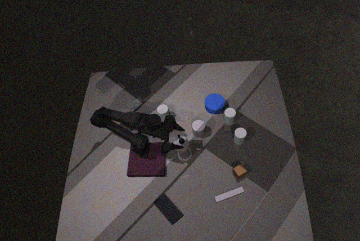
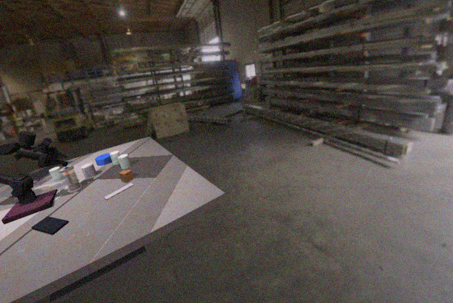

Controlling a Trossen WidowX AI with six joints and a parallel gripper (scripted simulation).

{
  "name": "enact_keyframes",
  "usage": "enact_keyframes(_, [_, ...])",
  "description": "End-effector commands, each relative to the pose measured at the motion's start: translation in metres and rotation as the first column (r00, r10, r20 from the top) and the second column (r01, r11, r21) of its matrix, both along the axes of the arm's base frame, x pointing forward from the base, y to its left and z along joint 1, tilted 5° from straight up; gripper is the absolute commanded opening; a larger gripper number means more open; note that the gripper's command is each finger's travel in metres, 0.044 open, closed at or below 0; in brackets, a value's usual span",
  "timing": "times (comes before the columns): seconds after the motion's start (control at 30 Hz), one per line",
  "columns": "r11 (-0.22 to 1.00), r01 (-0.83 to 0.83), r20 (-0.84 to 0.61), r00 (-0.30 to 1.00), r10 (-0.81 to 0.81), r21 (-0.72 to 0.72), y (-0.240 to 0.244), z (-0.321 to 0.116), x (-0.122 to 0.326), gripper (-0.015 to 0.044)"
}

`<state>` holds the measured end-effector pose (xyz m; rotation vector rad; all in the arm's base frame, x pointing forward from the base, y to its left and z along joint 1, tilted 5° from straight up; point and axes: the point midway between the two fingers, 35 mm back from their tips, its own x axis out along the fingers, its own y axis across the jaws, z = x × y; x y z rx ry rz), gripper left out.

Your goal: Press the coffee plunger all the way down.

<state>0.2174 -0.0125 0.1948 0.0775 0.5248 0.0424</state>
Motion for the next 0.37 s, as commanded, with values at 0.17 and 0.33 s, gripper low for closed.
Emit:
enact_keyframes(0.17, [1.000,-0.002,0.011,1.000,0.002,-0.002,-0.004,0.055,-0.007,0.0440])
enact_keyframes(0.33, [1.000,-0.002,0.011,1.000,0.002,-0.002,-0.004,0.055,-0.007,0.0440])
